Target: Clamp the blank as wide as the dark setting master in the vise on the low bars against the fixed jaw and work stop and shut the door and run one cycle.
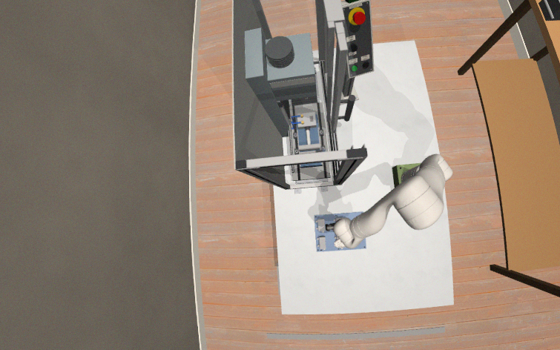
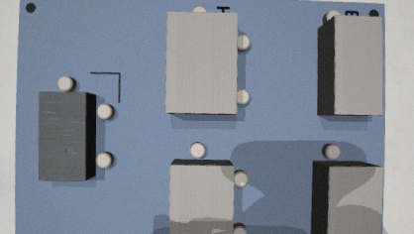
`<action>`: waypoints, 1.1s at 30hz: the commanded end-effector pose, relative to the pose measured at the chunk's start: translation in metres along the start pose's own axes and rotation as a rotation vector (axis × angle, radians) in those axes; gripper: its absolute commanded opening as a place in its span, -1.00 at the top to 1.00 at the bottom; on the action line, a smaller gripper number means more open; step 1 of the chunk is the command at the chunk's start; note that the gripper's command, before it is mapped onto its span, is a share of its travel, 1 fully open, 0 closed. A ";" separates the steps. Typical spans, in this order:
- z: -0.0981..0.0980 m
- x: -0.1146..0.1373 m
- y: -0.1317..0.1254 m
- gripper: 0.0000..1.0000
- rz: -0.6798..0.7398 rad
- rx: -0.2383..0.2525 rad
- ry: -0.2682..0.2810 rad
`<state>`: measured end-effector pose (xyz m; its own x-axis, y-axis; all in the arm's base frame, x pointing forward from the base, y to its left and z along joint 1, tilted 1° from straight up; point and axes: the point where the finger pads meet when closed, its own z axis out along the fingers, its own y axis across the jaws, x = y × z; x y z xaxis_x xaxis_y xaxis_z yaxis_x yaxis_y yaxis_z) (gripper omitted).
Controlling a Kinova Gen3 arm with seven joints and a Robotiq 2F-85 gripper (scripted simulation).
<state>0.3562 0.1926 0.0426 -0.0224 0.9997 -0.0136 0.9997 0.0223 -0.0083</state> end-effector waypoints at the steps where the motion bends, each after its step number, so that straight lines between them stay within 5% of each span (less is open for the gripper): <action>1: -0.001 0.000 0.000 -1.00 0.003 -0.004 0.004; 11: -0.001 0.000 0.000 -1.00 0.003 -0.004 0.004; 16: -0.002 0.035 0.036 -1.00 0.003 -0.004 0.004; 28: -0.002 0.035 0.036 -1.00 0.003 -0.004 0.004; 33: -0.003 0.069 0.072 -1.00 0.003 -0.004 0.004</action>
<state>0.4103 0.2413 0.0464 -0.0311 0.9994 -0.0121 0.9995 0.0311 0.0015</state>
